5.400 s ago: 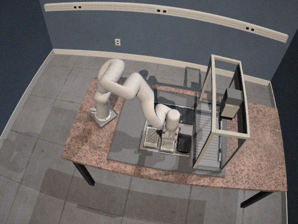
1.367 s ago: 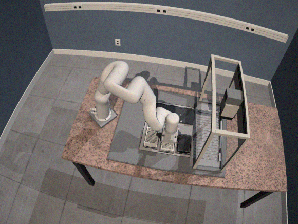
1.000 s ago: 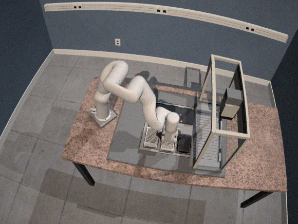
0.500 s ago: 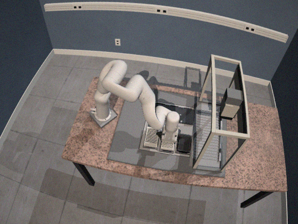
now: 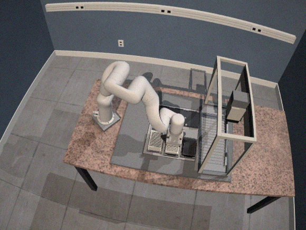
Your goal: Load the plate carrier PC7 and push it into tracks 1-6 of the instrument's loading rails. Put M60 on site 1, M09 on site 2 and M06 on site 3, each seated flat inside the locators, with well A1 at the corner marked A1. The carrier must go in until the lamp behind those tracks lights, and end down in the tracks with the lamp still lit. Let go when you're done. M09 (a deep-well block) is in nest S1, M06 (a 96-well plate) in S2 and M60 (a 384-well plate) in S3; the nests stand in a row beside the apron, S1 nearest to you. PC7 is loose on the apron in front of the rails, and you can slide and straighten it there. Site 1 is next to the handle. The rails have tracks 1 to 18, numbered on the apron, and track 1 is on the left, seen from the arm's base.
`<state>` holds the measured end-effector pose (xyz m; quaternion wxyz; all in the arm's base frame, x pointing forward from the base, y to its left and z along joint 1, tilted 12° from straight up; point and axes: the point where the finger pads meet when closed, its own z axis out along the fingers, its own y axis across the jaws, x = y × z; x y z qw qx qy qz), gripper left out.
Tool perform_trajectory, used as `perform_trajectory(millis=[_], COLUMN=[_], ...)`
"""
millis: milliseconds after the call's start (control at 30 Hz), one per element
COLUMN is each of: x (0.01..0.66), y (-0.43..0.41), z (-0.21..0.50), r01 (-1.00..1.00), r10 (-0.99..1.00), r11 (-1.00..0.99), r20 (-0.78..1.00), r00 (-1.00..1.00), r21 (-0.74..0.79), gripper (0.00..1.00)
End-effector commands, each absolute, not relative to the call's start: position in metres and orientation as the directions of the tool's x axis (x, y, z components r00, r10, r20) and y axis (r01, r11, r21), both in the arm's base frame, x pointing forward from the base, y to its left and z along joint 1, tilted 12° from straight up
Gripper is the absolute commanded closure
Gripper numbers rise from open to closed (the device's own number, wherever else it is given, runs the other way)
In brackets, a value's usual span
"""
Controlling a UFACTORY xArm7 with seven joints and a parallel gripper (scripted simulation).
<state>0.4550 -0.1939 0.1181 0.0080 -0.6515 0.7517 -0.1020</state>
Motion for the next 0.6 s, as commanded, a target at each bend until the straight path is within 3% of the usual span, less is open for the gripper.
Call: perform_trajectory(millis=[0,567], x=[0.456,0.452], y=[-0.194,-0.190], z=[0.121,0.146], r01=[-0.977,-0.977], r10=[-0.981,-0.981], r11=[0.130,0.130], r20=[0.122,0.122], r00=[-0.151,-0.151], r21=[-0.167,-0.168], gripper=[1.00,1.00])
